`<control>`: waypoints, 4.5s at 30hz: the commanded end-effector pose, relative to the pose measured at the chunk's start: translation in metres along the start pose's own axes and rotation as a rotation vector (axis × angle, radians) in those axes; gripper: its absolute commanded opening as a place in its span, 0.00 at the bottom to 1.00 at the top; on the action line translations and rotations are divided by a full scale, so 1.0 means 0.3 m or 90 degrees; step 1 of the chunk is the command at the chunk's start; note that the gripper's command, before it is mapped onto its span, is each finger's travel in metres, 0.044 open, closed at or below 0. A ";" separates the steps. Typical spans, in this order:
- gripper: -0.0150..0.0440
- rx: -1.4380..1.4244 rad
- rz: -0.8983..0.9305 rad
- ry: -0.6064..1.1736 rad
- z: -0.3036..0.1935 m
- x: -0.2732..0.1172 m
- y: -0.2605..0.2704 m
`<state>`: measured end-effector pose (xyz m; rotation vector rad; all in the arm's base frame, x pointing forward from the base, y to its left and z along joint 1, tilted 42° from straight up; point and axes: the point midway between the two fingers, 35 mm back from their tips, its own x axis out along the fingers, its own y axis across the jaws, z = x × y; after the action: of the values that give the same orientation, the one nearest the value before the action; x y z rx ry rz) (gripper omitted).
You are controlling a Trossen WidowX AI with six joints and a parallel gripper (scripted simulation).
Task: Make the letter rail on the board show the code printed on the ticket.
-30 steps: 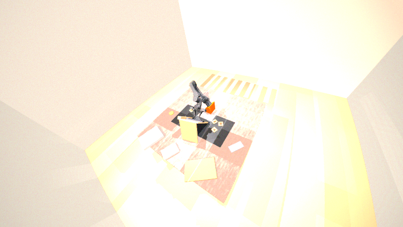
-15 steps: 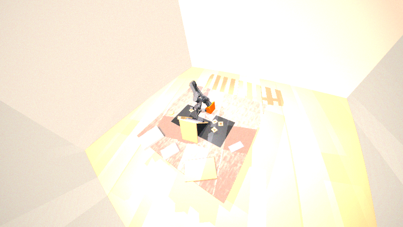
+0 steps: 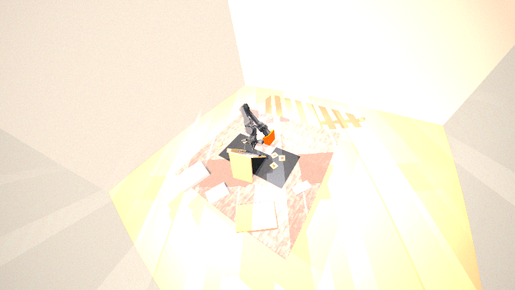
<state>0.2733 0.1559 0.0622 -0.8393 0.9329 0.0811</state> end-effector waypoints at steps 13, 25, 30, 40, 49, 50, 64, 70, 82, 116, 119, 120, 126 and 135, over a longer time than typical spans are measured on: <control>0.25 0.013 -0.031 0.277 0.028 0.021 0.063; 0.25 0.013 -0.031 0.277 0.031 0.027 0.058; 0.25 0.013 -0.031 0.277 0.032 0.038 0.059; 0.25 0.013 -0.031 0.277 0.035 0.054 0.060; 0.25 0.013 -0.031 0.276 0.038 0.069 0.060; 0.25 0.013 -0.031 0.276 0.039 0.070 0.060; 0.25 0.014 -0.031 0.276 0.045 0.092 0.058; 0.25 0.014 -0.031 0.276 0.048 0.102 0.057; 0.25 0.014 -0.031 0.276 0.052 0.121 0.057; 0.25 0.014 -0.032 0.276 0.057 0.109 0.021; 0.25 0.014 -0.032 0.276 0.058 0.109 0.018; 0.25 0.014 -0.032 0.276 0.058 0.109 0.017; 0.25 0.014 -0.032 0.276 0.058 0.108 0.010; 0.25 0.013 -0.032 0.276 0.057 0.108 0.000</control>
<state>0.3039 0.1594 0.0407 -0.8733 1.3207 -0.1612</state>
